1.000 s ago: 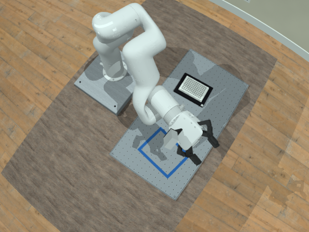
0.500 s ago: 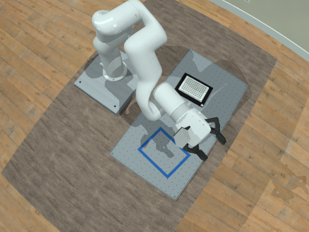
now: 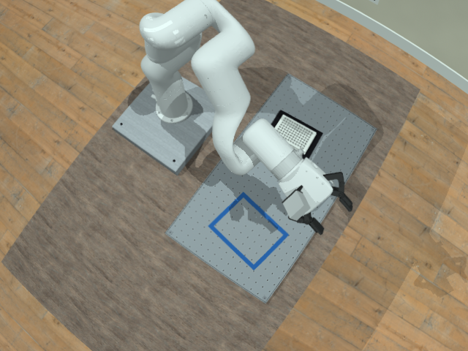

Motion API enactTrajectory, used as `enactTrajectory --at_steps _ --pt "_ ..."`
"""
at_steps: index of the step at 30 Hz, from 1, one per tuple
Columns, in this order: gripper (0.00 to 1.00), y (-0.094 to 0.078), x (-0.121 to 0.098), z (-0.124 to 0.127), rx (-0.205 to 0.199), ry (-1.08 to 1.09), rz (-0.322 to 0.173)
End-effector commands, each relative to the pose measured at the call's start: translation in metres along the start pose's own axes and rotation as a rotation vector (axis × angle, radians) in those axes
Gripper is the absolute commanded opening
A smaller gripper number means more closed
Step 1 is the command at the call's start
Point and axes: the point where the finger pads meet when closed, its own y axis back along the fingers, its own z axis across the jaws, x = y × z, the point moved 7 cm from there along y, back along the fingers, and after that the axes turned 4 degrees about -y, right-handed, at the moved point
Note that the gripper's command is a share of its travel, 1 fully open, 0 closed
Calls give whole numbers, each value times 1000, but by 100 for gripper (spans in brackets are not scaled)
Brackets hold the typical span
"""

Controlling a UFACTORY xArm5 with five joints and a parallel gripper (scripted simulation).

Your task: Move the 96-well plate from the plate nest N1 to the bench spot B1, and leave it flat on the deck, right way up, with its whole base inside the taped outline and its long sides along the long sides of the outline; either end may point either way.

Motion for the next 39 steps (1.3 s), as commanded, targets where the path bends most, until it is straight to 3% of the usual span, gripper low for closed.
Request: enactTrajectory --at_steps 1,6,9,12,15,19,21,27,30,34,37,39 --pt "100 -3 -16 -10 -32 33 -83" --pt "100 -4 -22 -7 -29 33 -85" --pt "100 -4 -36 -16 -60 67 -161" --pt "100 -4 -43 -13 -57 66 -164" --pt "100 -4 -56 -21 -86 102 -240" --pt "100 -3 -63 -18 -83 102 -242" --pt "100 -2 -73 -24 -104 130 -298" --pt "100 0 -84 -22 -109 139 -321" --pt "100 2 -97 -30 -136 179 -396" --pt "100 4 -104 -26 -133 178 -399" --pt "100 8 -117 -33 -160 221 -474" --pt "100 9 -120 -31 -158 220 -476"
